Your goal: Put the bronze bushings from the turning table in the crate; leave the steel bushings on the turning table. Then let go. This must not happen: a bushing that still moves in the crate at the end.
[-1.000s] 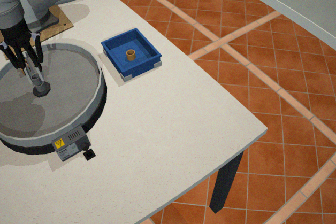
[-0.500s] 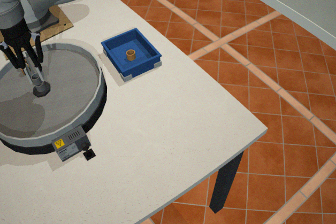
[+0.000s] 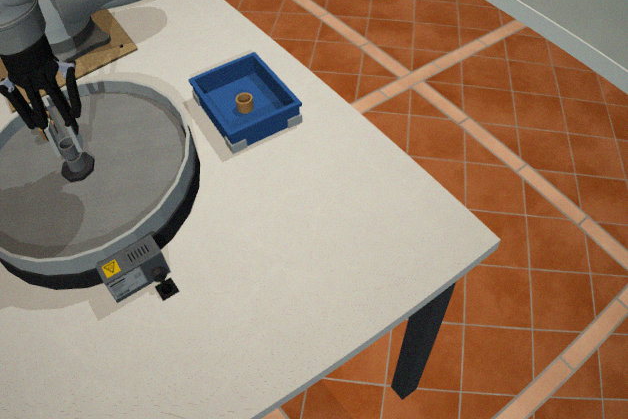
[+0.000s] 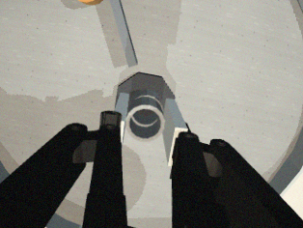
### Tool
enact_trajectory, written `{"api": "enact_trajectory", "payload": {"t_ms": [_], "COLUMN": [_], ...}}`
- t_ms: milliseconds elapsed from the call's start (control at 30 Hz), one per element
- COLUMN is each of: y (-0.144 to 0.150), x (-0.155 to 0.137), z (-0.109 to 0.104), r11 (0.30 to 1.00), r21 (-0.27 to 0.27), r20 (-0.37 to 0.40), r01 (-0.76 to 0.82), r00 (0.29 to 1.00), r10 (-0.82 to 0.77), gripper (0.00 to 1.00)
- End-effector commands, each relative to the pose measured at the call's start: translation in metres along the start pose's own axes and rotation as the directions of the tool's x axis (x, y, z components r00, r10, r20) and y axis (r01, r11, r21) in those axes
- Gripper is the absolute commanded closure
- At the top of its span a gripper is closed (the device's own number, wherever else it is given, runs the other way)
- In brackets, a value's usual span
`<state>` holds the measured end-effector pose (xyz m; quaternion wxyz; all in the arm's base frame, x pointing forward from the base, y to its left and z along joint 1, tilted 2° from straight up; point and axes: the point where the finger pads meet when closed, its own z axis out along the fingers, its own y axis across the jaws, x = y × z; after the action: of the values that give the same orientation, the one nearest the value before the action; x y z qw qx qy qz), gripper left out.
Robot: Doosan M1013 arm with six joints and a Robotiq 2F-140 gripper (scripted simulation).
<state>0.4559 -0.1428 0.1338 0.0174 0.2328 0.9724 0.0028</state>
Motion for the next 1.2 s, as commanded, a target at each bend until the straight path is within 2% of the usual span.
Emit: {"api": "enact_trajectory", "payload": {"t_ms": [0, 1167], "y": [0.0, 0.0], "x": [0.0, 0.0], "z": [0.0005, 0.005], "r11": [1.0, 1.0], "r21": [0.0, 0.0], "r20": [0.0, 0.0], "r01": [0.0, 0.0], "r00": [1.0, 1.0], "r10": [0.0, 0.0], "gripper": [1.0, 1.0]}}
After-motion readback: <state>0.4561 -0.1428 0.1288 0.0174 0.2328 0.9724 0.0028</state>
